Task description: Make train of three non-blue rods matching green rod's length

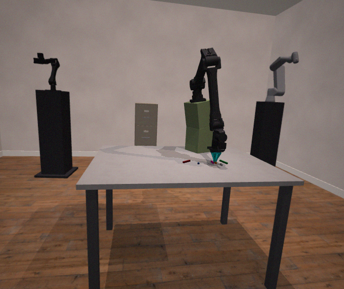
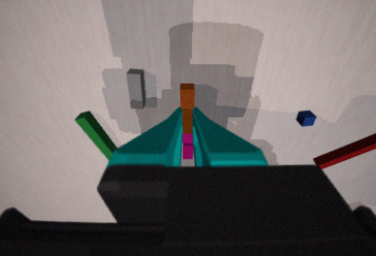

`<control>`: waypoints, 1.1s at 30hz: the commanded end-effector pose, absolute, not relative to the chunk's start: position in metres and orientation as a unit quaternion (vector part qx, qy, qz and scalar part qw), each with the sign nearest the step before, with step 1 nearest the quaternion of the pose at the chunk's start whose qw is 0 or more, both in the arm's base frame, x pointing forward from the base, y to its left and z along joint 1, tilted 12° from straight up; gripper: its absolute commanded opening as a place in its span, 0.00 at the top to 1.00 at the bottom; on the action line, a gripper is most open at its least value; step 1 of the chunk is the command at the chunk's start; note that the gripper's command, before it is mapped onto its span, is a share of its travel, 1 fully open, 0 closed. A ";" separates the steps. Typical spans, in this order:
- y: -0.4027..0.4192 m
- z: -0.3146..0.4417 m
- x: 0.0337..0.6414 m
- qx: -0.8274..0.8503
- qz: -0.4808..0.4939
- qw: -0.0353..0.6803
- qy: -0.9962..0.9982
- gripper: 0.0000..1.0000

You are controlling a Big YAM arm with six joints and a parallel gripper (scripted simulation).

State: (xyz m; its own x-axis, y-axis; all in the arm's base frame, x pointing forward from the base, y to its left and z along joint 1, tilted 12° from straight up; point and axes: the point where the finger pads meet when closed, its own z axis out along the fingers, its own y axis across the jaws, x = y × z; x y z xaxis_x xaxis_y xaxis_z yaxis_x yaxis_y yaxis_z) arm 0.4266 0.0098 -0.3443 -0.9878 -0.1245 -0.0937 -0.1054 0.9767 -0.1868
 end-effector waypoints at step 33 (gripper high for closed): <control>0.002 -0.360 0.428 -0.055 -0.090 0.055 0.993 0.95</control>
